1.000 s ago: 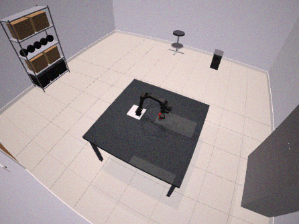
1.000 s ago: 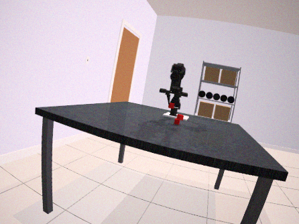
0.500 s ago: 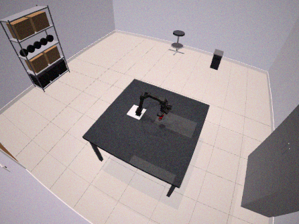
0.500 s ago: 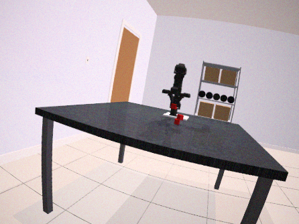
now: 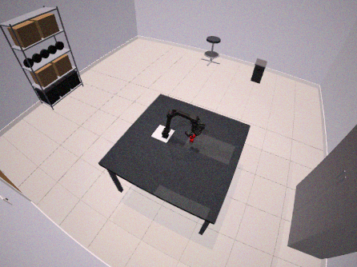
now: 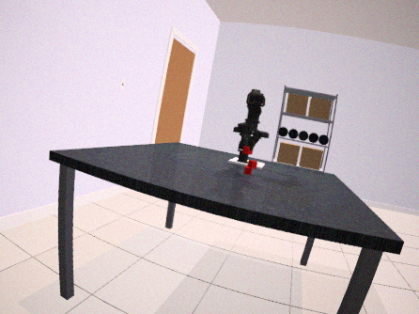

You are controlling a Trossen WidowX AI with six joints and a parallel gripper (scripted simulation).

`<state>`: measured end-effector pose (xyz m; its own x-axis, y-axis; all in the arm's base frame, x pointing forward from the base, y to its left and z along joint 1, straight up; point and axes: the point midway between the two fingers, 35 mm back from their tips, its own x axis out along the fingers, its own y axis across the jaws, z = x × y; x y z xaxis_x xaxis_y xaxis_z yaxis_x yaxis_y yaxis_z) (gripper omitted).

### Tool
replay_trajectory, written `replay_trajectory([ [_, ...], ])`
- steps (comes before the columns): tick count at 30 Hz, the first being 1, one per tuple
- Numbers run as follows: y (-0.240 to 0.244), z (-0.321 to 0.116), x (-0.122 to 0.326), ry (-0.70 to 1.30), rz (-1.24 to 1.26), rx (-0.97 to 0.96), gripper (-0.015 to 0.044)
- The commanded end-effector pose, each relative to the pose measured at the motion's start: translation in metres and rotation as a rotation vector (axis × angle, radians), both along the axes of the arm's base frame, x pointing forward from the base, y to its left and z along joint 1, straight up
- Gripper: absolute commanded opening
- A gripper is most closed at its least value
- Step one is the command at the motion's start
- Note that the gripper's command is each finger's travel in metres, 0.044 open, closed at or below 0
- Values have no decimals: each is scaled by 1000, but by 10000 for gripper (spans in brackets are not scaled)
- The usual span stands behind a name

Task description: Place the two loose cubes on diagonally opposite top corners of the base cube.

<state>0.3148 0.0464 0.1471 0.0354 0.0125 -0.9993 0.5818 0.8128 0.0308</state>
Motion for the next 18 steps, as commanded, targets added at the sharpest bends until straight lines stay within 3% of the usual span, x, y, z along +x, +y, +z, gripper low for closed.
replay_trajectory([
  [1,4,-3,-4,7,-141,0,105],
  [18,7,-23,-6,-5,-185,-25,105],
])
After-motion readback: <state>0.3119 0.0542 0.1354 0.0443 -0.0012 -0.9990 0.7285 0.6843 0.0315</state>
